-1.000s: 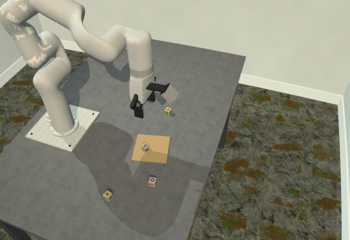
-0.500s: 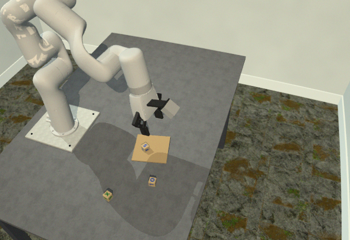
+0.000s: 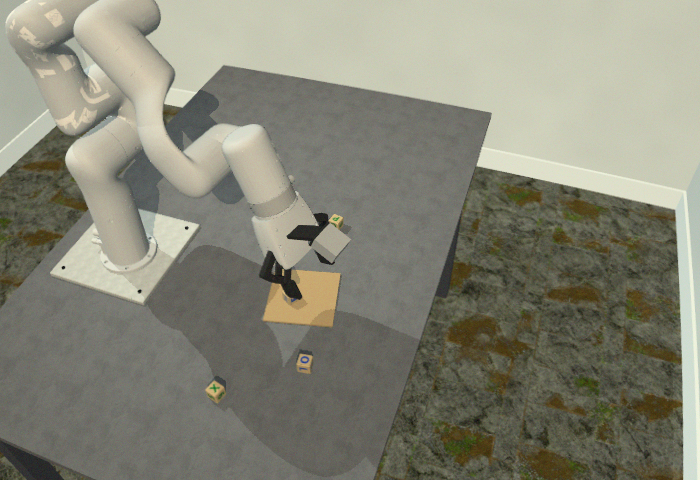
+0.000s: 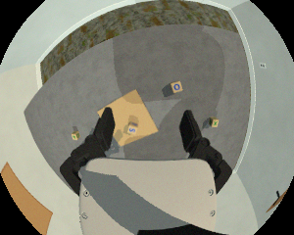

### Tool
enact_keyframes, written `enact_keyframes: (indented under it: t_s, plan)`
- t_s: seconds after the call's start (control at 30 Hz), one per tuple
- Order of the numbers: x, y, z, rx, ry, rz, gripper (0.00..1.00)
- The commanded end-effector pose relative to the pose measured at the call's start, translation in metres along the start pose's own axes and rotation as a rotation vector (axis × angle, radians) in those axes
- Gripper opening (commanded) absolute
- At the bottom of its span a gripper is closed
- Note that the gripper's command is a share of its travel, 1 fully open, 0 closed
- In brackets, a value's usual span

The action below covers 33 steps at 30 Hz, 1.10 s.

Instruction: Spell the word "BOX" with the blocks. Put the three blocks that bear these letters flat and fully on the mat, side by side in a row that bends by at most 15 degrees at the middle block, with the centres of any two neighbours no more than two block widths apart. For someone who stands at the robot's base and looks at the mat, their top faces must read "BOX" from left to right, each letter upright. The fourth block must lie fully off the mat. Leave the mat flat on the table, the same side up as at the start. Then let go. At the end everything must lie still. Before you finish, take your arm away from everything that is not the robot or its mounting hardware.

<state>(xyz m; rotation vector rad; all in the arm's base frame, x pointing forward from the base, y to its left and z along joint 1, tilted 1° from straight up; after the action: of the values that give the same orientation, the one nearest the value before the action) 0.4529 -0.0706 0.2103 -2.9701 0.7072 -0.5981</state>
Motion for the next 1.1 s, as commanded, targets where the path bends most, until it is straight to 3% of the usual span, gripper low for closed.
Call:
enact_keyframes:
  t_s: [0.0, 0.03, 0.23, 0.33, 0.47, 0.5, 0.63, 0.8, 0.87, 1.07]
  plan:
    - [0.007, 0.011, 0.012, 0.018, 0.090, 0.055, 1.00]
    - [0.008, 0.017, 0.015, 0.024, 0.123, 0.079, 1.00]
    - [0.008, 0.023, 0.018, 0.030, 0.155, 0.102, 1.00]
    - [0.009, 0.034, 0.023, 0.041, 0.216, 0.145, 1.00]
    - [0.009, 0.039, 0.024, 0.046, 0.245, 0.165, 1.00]
    - [0.008, 0.045, 0.025, 0.052, 0.273, 0.185, 1.00]
    - [0.007, 0.055, 0.026, 0.062, 0.326, 0.220, 1.00]
    - [0.006, 0.059, 0.026, 0.066, 0.351, 0.237, 1.00]
    - [0.003, 0.068, 0.025, 0.075, 0.398, 0.267, 1.00]
    - [-0.001, 0.079, 0.022, 0.087, 0.458, 0.305, 1.00]
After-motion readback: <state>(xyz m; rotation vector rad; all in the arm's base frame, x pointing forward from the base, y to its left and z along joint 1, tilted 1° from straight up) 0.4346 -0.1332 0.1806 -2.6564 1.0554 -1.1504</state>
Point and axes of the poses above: the point where the finger pads meet when closed, its own z axis out along the fingers, its own y axis across the jaws, x = y × z, the point moved 4 cm from there along -z, back along the fingers, and after that the axes turned 9 degrees about z, right-handed, at the moved point
